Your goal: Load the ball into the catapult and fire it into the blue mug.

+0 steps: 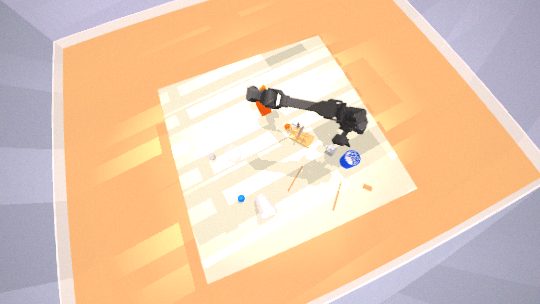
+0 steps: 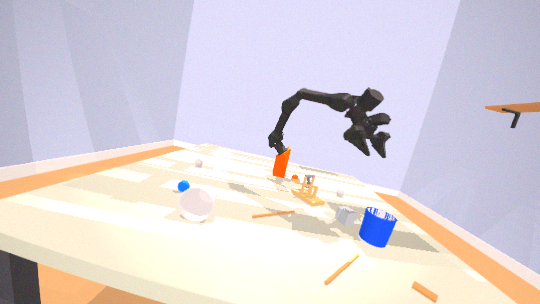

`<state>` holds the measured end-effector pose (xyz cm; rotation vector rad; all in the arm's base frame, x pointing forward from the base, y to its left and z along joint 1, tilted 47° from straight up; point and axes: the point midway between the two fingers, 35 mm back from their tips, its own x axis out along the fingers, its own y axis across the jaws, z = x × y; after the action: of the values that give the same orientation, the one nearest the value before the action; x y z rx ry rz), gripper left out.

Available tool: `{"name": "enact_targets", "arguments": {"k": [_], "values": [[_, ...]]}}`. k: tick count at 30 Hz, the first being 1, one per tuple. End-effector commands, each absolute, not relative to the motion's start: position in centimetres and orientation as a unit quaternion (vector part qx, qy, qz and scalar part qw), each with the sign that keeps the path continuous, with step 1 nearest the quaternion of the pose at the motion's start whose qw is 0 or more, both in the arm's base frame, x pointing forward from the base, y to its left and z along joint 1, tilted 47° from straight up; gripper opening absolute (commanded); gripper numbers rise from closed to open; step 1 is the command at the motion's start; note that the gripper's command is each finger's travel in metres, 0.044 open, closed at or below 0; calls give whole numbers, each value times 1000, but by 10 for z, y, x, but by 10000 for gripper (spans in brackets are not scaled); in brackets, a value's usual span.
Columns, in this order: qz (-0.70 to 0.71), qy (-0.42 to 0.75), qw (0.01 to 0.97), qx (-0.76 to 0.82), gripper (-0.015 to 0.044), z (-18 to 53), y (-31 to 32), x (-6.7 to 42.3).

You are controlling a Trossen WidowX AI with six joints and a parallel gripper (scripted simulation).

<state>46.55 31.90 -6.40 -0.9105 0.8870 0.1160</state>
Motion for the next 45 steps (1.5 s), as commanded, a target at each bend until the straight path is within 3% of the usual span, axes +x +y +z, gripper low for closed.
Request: {"name": "enact_targets", "arguments": {"k": [1, 13, 26, 45], "values": [[54, 412, 803, -427, 309, -63, 320, 466], [54, 412, 803, -427, 0, -63, 320, 466], [56, 417, 797, -434, 0, -67, 318, 462], [103, 513, 570, -634, 0, -133, 265, 345]]}}
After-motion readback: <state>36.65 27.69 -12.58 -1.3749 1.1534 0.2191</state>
